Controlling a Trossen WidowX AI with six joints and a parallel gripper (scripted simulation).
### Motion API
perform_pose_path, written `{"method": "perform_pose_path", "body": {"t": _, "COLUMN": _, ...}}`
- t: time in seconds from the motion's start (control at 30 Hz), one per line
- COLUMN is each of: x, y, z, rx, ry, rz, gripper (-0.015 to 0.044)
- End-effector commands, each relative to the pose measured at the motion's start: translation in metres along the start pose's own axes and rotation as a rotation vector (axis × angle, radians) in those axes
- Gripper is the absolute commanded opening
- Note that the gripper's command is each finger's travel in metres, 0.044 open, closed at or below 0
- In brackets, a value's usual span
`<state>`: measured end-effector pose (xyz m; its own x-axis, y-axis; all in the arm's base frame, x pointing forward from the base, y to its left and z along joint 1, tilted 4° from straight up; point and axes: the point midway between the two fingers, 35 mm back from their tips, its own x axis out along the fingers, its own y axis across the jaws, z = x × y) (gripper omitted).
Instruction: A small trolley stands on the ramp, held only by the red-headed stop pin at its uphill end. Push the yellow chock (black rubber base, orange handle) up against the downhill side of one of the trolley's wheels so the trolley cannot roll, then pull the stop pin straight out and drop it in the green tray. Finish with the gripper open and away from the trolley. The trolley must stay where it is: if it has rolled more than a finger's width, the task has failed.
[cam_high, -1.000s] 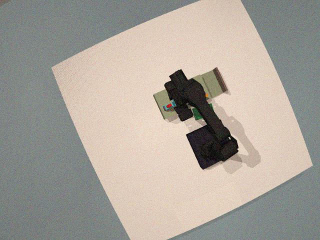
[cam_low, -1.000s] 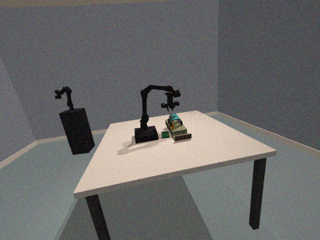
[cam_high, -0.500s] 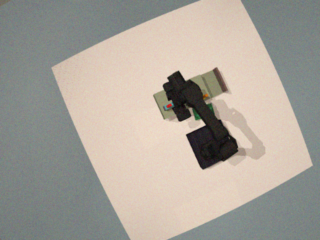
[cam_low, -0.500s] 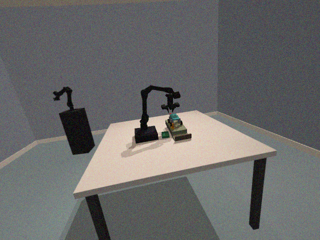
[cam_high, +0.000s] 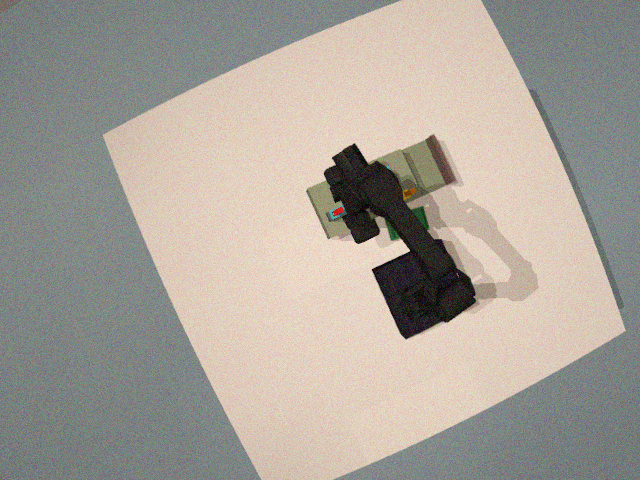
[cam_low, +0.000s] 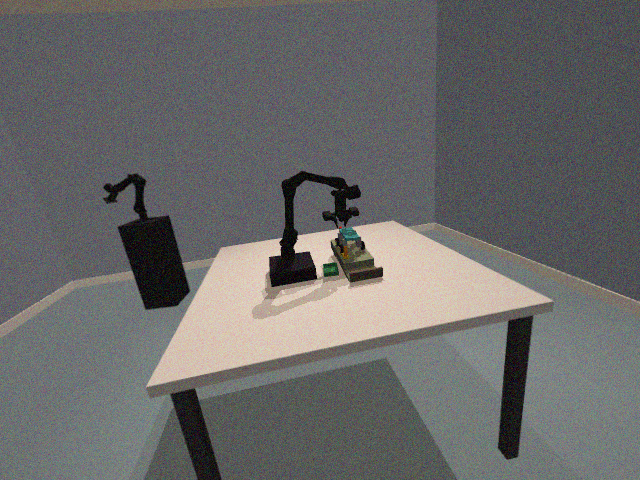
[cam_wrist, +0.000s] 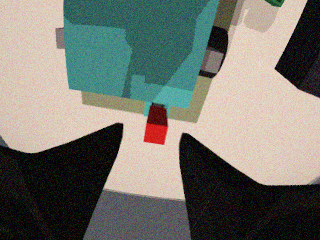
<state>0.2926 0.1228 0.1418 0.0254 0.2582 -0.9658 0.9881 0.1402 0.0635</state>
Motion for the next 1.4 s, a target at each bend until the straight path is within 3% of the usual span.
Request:
{"method": "perform_pose_path", "body": {"t": 0.0, "x": 0.007, "y": -0.001, "z": 0.0, "rx": 0.006, "ry": 0.001, "rz": -0.009, "gripper": 0.019}}
{"method": "perform_pose_path", "body": {"t": 0.9, "x": 0.04, "y": -0.002, "z": 0.0, "rx": 0.006, "ry": 0.001, "rz": -0.009, "gripper": 0.019}}
{"method": "perform_pose_path", "body": {"t": 1.03, "x": 0.036, "y": -0.001, "z": 0.0, "rx": 0.001, "ry": 0.002, "rz": -0.003, "gripper": 0.0085}}
{"method": "perform_pose_path", "body": {"t": 1.37, "x": 0.036, "y": -0.001, "z": 0.0, "rx": 0.001, "ry": 0.002, "rz": -0.003, "gripper": 0.0}}
